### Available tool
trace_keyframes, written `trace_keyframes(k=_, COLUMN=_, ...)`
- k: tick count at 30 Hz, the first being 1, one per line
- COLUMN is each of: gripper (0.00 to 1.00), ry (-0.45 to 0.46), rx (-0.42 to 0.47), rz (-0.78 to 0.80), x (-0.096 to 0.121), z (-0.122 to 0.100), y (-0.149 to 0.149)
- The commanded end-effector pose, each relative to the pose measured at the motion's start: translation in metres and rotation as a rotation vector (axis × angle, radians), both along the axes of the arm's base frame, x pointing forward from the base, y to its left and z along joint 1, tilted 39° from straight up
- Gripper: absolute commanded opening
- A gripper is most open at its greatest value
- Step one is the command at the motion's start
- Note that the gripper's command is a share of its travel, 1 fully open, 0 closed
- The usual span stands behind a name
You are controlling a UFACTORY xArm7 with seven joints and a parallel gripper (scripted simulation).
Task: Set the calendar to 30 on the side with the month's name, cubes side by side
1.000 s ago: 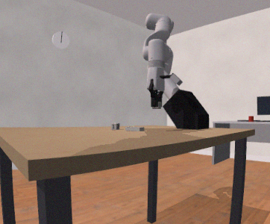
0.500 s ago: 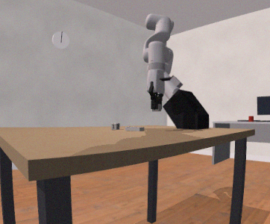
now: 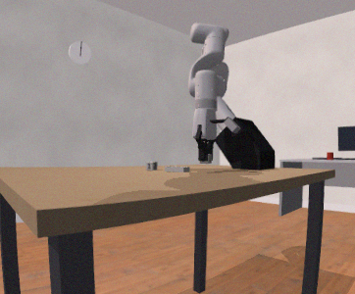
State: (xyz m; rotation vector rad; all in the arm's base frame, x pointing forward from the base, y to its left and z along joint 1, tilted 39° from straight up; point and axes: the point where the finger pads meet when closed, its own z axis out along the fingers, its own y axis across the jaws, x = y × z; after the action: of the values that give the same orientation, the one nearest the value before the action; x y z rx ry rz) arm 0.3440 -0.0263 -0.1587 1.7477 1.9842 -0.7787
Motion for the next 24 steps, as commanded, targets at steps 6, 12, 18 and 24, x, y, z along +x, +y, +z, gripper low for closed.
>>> trace_keyframes(k=6, gripper=0.29, ry=-0.002, rx=0.002, rz=0.002, x=0.0, z=-0.019, y=-0.014)
trace_keyframes(k=12, gripper=0.29, ry=-0.002, rx=0.002, rz=0.002, x=0.0, z=-0.021, y=-0.016)
trace_keyframes(k=18, gripper=0.29, ry=-0.002, rx=0.002, rz=0.002, x=0.0, z=-0.021, y=-0.016)
trace_keyframes(k=24, gripper=0.29, ry=-0.002, rx=0.002, rz=0.002, x=0.0, z=-0.021, y=-0.016)
